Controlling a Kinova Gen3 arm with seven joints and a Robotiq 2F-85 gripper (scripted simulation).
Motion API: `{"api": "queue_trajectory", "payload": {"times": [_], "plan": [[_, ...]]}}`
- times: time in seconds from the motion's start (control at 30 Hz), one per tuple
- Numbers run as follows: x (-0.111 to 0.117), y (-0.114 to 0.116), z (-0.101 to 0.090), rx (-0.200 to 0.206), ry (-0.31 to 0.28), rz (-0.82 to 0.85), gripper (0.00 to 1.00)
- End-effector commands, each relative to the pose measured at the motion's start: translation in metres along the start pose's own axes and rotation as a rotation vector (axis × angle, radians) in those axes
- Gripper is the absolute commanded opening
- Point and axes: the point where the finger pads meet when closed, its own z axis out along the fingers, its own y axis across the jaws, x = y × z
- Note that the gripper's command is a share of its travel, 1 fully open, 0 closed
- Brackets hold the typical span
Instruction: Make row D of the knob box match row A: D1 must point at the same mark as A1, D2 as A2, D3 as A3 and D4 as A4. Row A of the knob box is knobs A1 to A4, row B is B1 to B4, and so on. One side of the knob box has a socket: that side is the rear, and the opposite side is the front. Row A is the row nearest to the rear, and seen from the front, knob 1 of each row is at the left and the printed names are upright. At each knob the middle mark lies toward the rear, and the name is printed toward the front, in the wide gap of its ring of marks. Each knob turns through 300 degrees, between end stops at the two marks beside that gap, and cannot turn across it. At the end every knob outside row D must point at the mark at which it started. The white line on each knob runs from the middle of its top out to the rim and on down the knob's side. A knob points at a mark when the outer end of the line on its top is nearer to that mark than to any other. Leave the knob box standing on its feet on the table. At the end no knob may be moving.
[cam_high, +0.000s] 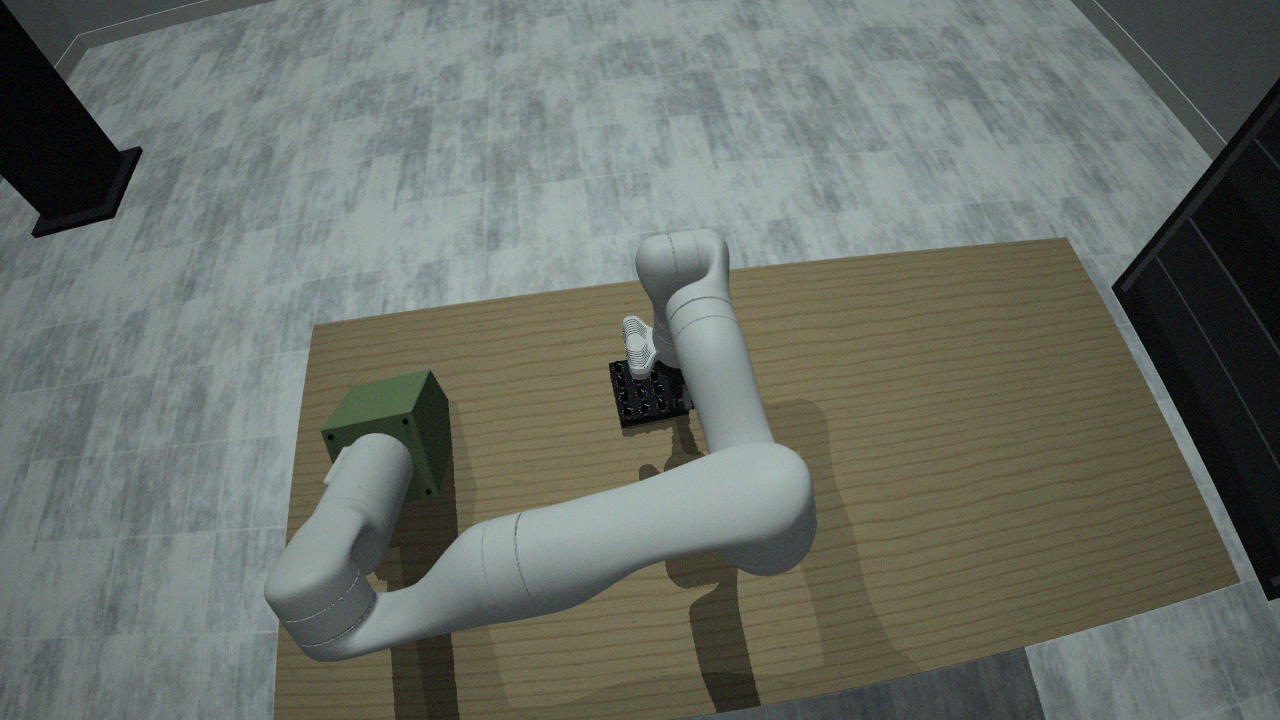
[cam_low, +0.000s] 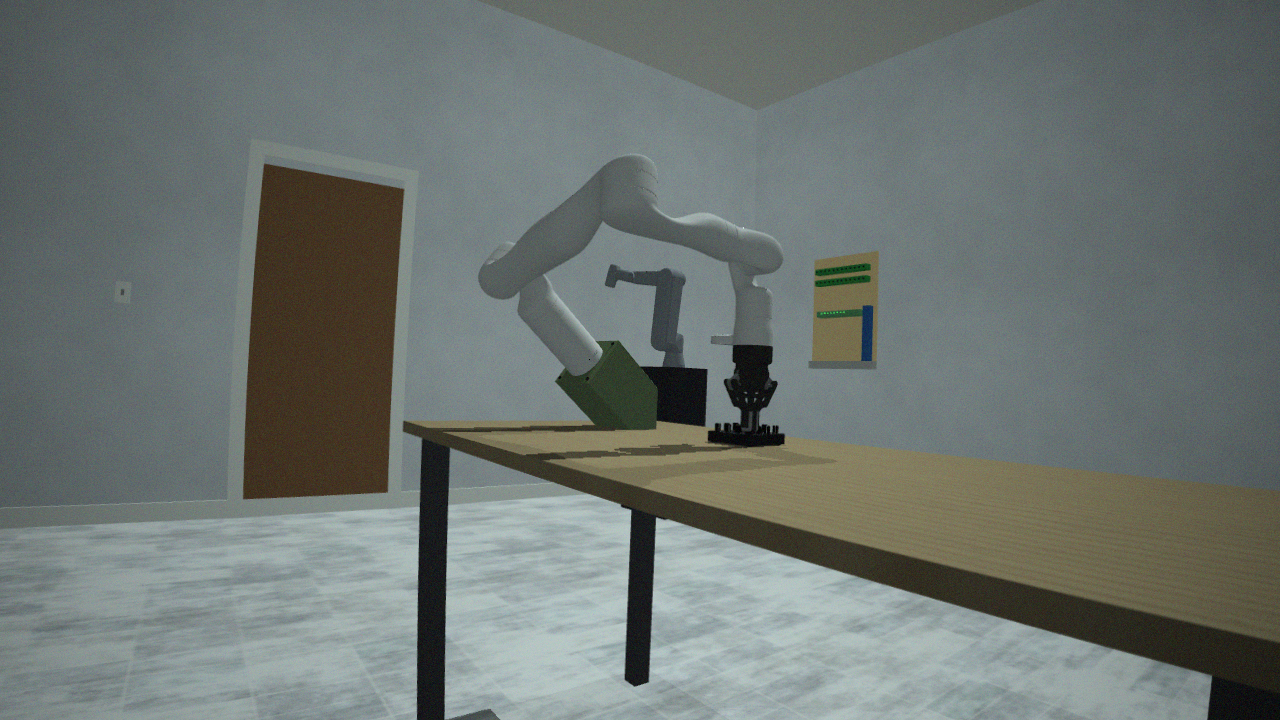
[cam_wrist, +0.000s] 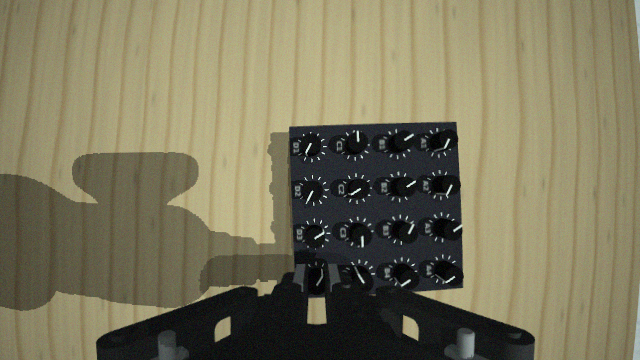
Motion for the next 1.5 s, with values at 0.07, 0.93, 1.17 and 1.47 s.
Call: {"api": "queue_trajectory", "payload": {"times": [0.07, 0.93, 1.17, 1.47], "plan": [[-0.0005, 0.0002, -0.0009, -0.001, -0.002, 0.004, 0.08], [-0.0005, 0.0002, -0.0009, -0.001, -0.002, 0.005, 0.19], [-0.0005, 0.0002, -0.0009, -0.001, -0.002, 0.005, 0.19], [-0.0005, 0.0002, -0.0009, -0.001, -0.002, 0.005, 0.19]]}}
